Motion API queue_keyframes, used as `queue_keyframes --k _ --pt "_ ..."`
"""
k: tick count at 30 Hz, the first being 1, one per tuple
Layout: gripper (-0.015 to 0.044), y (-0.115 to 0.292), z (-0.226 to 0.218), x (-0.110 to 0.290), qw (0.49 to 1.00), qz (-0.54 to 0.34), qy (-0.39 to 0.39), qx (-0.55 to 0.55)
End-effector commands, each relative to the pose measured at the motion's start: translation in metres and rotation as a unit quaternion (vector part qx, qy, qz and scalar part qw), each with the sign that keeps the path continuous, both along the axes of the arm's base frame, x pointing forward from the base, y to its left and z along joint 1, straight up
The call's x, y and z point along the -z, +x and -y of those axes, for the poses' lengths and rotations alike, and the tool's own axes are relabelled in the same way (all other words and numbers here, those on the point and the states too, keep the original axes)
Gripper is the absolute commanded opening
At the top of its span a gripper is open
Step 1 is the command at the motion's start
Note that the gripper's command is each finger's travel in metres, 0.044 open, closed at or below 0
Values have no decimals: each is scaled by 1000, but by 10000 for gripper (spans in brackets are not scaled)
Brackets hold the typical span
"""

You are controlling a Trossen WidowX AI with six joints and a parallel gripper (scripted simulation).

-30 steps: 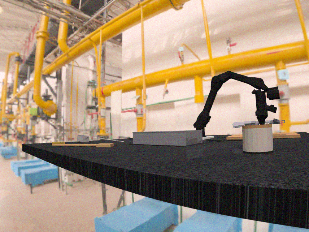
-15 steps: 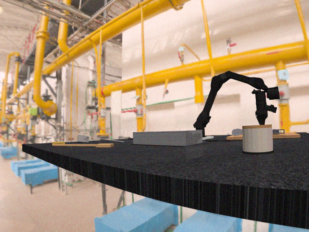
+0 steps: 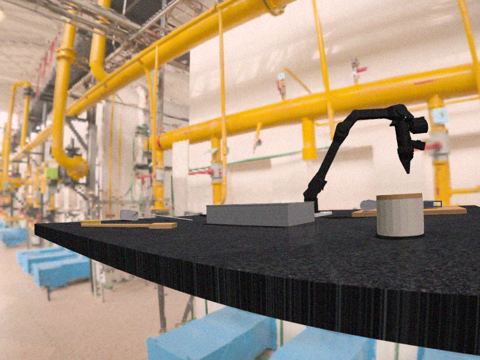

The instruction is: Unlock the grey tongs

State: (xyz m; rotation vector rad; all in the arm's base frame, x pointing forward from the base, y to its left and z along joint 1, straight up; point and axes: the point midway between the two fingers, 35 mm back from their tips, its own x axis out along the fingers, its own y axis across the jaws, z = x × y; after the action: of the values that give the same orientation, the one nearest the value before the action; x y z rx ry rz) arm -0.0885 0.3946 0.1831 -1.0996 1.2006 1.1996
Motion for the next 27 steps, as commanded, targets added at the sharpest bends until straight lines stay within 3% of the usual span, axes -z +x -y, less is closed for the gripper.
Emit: queue_keyframes --k 1,6,12,27 --pt "440 -8 3 -8 1000 1 -5 11" --pt "440 -8 4 -10 1000 0 -2 11" --pt "440 -9 15 -49 999 -14 49 11" --pt "440 -9 15 -49 999 -14 49 11"
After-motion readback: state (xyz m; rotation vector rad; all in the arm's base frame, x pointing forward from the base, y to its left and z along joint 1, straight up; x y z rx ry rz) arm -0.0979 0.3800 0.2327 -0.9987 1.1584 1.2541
